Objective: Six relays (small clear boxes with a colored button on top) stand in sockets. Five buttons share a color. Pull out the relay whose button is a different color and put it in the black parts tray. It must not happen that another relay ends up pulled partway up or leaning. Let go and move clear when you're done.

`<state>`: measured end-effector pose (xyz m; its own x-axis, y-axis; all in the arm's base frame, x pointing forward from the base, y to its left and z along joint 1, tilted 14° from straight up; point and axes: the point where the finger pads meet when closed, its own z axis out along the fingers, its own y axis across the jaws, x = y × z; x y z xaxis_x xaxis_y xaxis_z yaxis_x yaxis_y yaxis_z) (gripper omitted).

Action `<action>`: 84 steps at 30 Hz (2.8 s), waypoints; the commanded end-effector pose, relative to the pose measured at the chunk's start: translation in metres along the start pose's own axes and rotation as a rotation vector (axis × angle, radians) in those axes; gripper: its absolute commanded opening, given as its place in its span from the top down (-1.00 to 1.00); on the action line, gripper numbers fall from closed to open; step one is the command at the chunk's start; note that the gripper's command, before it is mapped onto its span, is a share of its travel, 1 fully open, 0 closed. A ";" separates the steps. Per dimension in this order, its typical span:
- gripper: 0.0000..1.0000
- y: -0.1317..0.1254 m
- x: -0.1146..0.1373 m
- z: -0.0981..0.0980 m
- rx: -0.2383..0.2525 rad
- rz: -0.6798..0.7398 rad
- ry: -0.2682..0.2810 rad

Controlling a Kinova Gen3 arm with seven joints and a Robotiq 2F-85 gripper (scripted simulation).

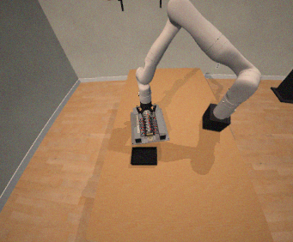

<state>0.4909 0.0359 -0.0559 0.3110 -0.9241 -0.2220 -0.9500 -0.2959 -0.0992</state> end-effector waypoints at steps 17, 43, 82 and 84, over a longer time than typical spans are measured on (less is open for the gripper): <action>-0.22 0.001 -0.003 0.007 -0.005 -0.003 -0.005; -0.22 0.001 -0.003 0.007 -0.005 -0.003 -0.005; -0.22 0.001 -0.003 0.036 -0.005 -0.003 -0.005; -0.22 0.001 -0.003 0.038 -0.005 -0.003 -0.005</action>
<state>0.4902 0.0466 -0.0906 0.3132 -0.9225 -0.2254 -0.9494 -0.2990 -0.0959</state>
